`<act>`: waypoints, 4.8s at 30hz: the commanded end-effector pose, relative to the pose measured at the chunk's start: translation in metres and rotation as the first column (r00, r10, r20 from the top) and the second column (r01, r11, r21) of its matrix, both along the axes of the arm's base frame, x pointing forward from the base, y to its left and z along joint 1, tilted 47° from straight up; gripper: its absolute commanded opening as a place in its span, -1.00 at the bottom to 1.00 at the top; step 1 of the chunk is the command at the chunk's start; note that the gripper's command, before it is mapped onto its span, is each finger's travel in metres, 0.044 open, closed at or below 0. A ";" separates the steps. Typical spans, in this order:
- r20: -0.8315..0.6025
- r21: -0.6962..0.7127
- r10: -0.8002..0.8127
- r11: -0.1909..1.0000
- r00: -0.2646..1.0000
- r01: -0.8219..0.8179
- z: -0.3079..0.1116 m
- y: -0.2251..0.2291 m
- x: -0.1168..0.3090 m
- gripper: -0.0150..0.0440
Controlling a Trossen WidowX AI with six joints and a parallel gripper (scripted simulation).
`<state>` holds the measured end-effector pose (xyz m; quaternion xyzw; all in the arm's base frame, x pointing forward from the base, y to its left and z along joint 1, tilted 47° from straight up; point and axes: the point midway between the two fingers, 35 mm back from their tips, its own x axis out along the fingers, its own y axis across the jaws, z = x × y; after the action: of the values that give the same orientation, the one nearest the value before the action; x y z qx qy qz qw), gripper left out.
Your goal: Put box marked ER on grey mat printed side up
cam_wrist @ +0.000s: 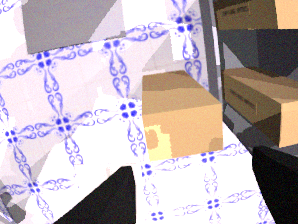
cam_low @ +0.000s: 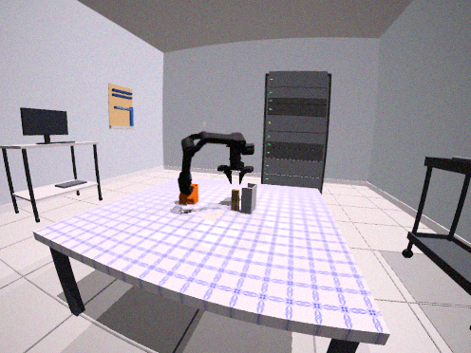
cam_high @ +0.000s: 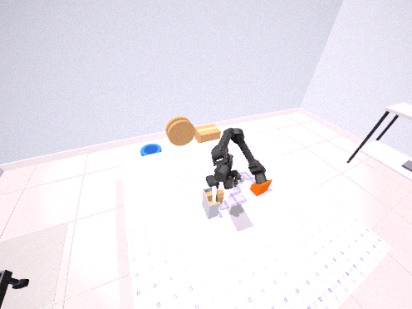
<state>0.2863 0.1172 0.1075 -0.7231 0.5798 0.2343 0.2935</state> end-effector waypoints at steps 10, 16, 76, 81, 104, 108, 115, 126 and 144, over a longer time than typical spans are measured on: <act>-0.025 -0.003 -0.029 1.000 0.999 0.029 -0.005 -0.004 0.004 0.30; -0.025 -0.003 -0.029 1.000 0.999 0.029 -0.012 -0.010 0.006 0.30; -0.023 0.000 -0.028 1.000 0.999 0.028 -0.028 -0.008 -0.003 0.02; -0.022 0.003 -0.030 1.000 0.999 0.030 -0.035 -0.002 -0.011 0.02; -0.015 0.008 -0.041 0.999 0.999 0.041 -0.065 0.020 -0.053 0.02; -0.013 0.007 -0.044 0.999 0.999 0.044 -0.070 0.023 -0.060 0.02; -0.009 0.005 -0.048 0.999 0.999 0.048 -0.076 0.026 -0.071 0.02; -0.009 0.005 -0.048 0.999 0.999 0.048 -0.082 0.019 -0.069 0.02; -0.008 0.009 -0.052 0.999 0.999 0.052 -0.086 0.016 -0.069 0.30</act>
<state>0.2176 0.1329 0.0217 -0.7054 0.5987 0.2321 0.3003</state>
